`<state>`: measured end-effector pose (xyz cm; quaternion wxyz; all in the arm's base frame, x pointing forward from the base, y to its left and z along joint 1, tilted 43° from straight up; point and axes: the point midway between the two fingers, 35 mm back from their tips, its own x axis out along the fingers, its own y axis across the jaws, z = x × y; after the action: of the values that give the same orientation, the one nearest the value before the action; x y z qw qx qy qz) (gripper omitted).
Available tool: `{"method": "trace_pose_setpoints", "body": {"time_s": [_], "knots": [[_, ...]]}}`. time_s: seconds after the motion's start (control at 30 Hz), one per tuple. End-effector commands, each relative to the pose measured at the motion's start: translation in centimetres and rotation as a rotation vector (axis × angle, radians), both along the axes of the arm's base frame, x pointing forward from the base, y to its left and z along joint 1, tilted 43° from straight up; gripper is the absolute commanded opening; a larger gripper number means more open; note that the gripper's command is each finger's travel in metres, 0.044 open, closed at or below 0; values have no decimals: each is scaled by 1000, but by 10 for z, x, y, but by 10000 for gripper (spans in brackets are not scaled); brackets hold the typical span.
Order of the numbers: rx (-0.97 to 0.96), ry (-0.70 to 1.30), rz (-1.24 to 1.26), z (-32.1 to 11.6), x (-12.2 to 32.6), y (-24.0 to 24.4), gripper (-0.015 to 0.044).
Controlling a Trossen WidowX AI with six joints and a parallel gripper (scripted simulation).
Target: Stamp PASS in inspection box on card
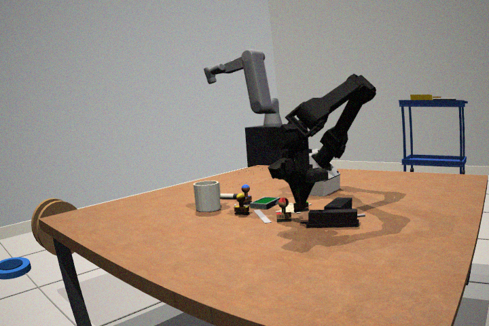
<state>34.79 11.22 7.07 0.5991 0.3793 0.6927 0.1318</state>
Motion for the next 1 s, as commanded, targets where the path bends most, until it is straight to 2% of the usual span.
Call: {"method": "trace_pose_setpoints", "body": {"time_s": [0.0, 0.97], "knots": [[-2, -10, 3, 3, 2, -1, 0], [-5, -10, 3, 13, 2, -12, 0]]}}
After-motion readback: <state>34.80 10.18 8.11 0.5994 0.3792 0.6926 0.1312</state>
